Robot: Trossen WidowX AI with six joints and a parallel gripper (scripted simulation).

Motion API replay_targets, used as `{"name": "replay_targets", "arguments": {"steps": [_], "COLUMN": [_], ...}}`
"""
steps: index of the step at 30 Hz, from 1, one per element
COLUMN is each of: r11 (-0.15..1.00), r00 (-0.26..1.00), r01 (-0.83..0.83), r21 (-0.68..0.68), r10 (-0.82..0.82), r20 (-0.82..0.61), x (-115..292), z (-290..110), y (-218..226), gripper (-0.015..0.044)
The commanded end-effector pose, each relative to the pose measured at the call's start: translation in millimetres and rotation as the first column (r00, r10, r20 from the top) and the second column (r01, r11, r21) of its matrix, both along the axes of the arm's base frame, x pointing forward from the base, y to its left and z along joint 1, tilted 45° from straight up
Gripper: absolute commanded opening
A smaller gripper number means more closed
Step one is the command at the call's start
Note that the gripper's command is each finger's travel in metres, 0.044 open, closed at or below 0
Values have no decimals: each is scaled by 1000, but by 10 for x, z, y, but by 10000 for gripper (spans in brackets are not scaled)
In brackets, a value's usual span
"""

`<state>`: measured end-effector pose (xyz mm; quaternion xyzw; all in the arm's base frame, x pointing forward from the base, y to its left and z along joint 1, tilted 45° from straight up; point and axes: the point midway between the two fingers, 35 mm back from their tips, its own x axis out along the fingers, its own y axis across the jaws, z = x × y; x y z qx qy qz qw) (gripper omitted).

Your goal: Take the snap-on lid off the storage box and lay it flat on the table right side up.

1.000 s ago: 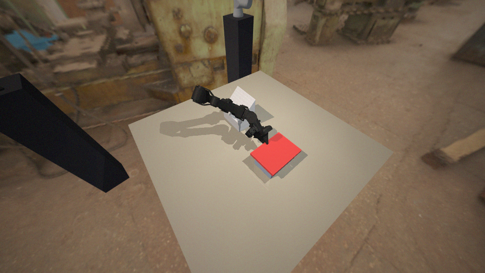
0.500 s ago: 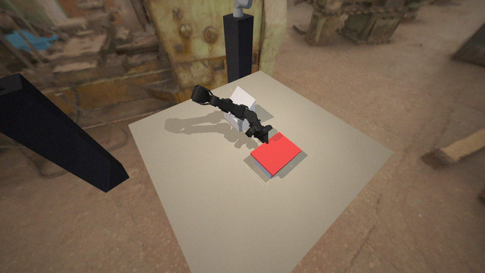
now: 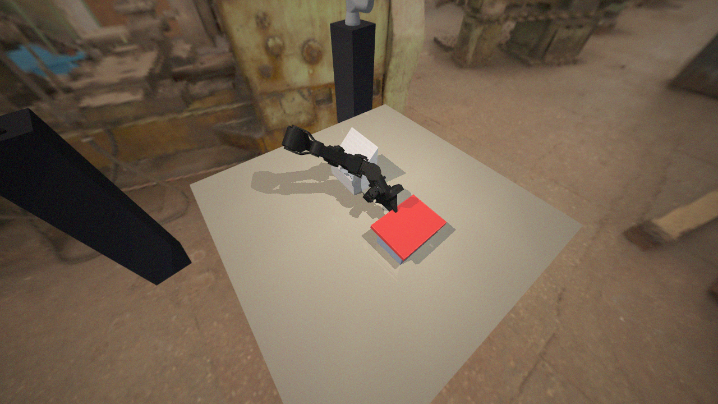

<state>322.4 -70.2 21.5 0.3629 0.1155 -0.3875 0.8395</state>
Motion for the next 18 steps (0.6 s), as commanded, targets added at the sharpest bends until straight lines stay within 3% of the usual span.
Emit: {"name": "replay_targets", "arguments": {"steps": [1, 18], "r11": [1000, 1000], "r00": [1000, 1000], "r01": [-1, -2], "r21": [0, 0], "r10": [1, 2], "r20": [5, 3], "x": [4, 9], "z": [19, 28], "y": [20, 33], "gripper": [0, 0]}}
